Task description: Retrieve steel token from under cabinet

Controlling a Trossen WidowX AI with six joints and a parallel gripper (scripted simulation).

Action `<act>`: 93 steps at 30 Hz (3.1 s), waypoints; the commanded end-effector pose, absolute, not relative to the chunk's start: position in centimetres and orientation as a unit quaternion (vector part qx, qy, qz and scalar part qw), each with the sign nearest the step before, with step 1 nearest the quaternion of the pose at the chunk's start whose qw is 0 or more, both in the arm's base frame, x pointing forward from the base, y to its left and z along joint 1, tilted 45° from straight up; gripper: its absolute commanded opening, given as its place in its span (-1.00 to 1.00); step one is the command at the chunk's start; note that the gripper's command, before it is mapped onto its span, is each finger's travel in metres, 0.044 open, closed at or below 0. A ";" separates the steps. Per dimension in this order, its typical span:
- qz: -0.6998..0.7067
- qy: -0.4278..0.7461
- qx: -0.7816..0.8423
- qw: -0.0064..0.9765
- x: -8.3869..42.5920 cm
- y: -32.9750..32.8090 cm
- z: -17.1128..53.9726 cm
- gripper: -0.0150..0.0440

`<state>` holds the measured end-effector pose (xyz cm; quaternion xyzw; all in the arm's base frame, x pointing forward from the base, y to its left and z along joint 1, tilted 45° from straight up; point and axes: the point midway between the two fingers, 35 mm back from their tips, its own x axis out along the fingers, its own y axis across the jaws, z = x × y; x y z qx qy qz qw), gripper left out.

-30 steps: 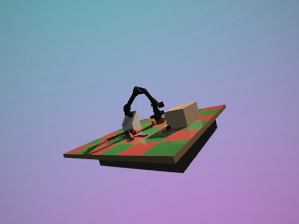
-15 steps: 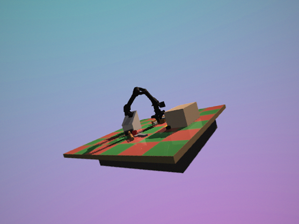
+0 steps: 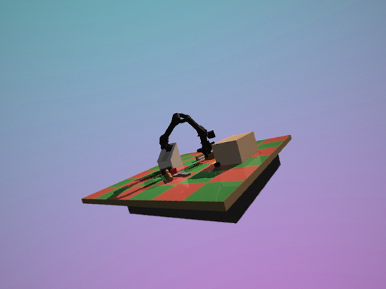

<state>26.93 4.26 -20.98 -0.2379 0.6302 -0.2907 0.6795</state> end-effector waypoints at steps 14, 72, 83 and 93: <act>-0.293 0.625 -0.236 0.684 29.9 4.2 -20.7 -0.49; -0.294 0.623 -0.236 0.686 36.6 4.0 -20.0 -0.49; -0.294 0.623 -0.236 0.686 37.6 3.9 -19.9 -0.49; -0.294 0.623 -0.236 0.686 38.6 3.9 -19.8 -0.49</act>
